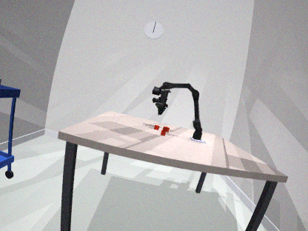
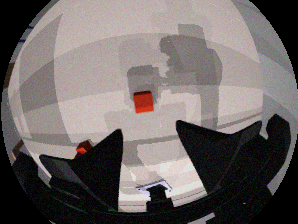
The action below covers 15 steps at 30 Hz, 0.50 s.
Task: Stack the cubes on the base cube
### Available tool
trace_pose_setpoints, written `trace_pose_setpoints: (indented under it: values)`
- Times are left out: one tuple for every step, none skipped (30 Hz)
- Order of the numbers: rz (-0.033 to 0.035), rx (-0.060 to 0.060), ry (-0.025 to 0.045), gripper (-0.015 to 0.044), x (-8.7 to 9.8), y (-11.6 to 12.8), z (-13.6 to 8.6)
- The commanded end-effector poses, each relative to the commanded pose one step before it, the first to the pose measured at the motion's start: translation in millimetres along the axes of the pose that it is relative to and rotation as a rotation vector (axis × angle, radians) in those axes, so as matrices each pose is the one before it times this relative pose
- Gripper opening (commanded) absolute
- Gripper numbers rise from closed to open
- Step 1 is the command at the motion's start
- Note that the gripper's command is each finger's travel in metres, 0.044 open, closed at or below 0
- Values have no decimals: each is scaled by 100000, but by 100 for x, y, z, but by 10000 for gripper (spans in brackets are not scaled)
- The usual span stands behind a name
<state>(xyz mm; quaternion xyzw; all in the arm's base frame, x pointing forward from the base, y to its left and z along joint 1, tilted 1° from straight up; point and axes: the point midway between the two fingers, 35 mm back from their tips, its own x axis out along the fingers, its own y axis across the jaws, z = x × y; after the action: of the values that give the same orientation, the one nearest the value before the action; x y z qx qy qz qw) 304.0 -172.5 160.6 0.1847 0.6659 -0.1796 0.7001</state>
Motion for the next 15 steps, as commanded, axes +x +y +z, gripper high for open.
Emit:
trace_pose_setpoints:
  values:
    - [306, -898, 538, 265, 1590, -64, 125]
    - [1, 0, -3, 265, 713, 0, 29]
    - [1, 0, -1, 265, 713, 0, 9]
    - [1, 0, 1, 265, 712, 0, -10]
    - [1, 0, 3, 265, 711, 0, -29]
    - [1, 0, 4, 265, 701, 1, -48]
    - [1, 0, 5, 265, 542, 1, -50]
    - [1, 0, 3, 265, 324, 0, -36]
    - [0, 0, 1, 265, 108, 0, -13]
    - [0, 0, 0, 265, 0, 0, 0]
    - [0, 0, 0, 265, 0, 0, 0]
    - [0, 0, 0, 265, 62, 0, 1]
    - [0, 0, 0, 265, 186, 0, 4]
    - [1, 0, 0, 265, 309, 0, 3]
    - [1, 0, 1, 265, 392, 0, -1]
